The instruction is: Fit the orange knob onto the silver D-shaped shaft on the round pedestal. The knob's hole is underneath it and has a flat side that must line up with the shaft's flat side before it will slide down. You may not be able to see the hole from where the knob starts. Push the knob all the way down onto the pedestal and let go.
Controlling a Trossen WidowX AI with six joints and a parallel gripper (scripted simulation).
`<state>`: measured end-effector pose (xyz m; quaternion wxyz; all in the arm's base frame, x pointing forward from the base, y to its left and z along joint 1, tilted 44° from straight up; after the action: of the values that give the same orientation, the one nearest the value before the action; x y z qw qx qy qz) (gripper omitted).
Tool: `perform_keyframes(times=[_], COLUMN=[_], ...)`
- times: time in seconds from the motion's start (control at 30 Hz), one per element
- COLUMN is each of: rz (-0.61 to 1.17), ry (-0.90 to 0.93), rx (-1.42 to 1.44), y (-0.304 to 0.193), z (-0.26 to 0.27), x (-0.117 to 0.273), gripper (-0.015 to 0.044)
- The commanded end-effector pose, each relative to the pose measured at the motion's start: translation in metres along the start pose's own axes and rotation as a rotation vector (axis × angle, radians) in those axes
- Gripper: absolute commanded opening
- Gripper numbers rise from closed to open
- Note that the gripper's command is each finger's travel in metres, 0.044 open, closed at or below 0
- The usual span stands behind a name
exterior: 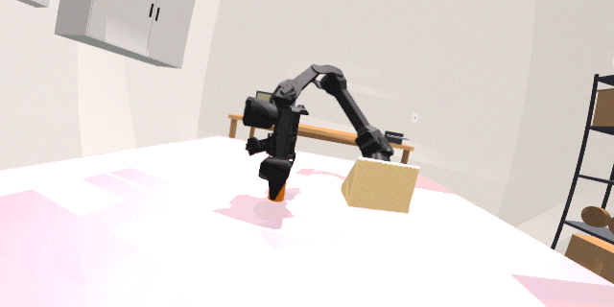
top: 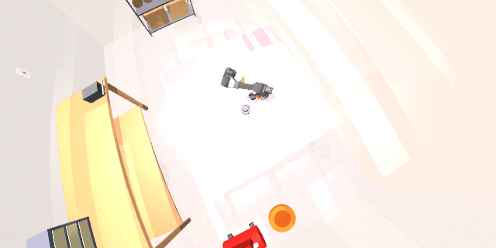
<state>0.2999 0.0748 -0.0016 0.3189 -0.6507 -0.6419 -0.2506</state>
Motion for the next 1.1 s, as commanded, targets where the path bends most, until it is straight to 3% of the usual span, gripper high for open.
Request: perform_keyframes(times=[0.0, 0.03, 0.37, 0.6, 0.77, 1.07], rz=[0.003, 0.003, 0.003, 0.003, 0.002, 0.001], ry=[-0.007, -0.007, -0.007, -0.007, 0.000, 0.009], rx=[0.008, 0.008, 0.008, 0.008, 0.011, 0.013], y=[-0.002, -0.002, -0.002, -0.002, 0.002, 0.007], z=[0.000, 0.000, 0.000, 0.000, 0.001, 0.004], x=[-0.007, -0.008, -0.008, -0.008, 0.007, 0.064], gripper=[0.0440, 0.0440, 0.0177, 0.0131, 0.0000, 0.0000])
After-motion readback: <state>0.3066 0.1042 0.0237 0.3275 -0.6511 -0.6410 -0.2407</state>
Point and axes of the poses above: the point midway between the two fingers, 35 mm back from their tips, its own x axis back along the fingers, its own z axis across the jaws, y = z × x, the point moved 10 cm from there along x, back along the fingers, and after that the axes turned 11 degrees about x, right-handed, at the moved point
